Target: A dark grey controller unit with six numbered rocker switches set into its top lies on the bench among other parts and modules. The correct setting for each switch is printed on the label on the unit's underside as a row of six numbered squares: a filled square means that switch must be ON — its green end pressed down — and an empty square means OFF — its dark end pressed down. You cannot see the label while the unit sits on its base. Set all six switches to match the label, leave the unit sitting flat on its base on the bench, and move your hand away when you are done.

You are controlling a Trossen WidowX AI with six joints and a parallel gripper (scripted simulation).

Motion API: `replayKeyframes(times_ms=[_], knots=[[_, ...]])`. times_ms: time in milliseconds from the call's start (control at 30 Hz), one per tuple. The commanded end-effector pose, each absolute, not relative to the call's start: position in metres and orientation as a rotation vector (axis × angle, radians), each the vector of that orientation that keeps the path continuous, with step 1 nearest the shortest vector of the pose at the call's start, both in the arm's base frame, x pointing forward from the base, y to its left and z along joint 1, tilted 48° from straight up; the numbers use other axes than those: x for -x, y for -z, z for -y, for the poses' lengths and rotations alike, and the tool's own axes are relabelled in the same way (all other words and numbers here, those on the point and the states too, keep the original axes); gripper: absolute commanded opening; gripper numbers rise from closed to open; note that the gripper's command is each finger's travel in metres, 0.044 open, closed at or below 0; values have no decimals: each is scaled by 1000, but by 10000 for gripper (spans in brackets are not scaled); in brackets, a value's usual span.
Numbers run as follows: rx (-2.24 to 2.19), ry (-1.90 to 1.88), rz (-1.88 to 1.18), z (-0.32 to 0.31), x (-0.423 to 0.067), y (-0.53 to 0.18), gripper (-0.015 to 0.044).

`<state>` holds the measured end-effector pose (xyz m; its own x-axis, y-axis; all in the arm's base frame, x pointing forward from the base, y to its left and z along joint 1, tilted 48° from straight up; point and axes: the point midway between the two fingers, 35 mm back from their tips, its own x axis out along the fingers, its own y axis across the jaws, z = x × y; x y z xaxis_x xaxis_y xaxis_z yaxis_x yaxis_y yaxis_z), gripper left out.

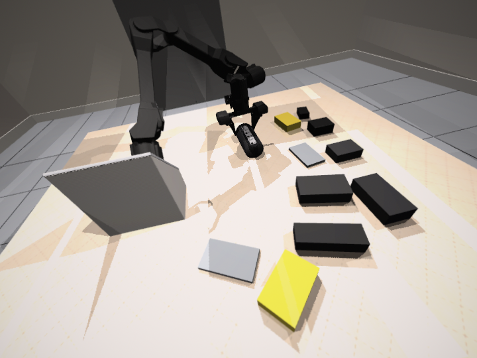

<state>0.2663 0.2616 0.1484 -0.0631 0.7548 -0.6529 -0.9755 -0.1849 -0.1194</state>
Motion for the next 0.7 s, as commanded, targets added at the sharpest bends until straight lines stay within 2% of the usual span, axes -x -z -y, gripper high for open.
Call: replayKeyframes(times_ms=[0, 667], knots=[[704, -1618, -433, -262, -268, -144, 338], [703, -1619, -432, -273, -266, -138, 338]])
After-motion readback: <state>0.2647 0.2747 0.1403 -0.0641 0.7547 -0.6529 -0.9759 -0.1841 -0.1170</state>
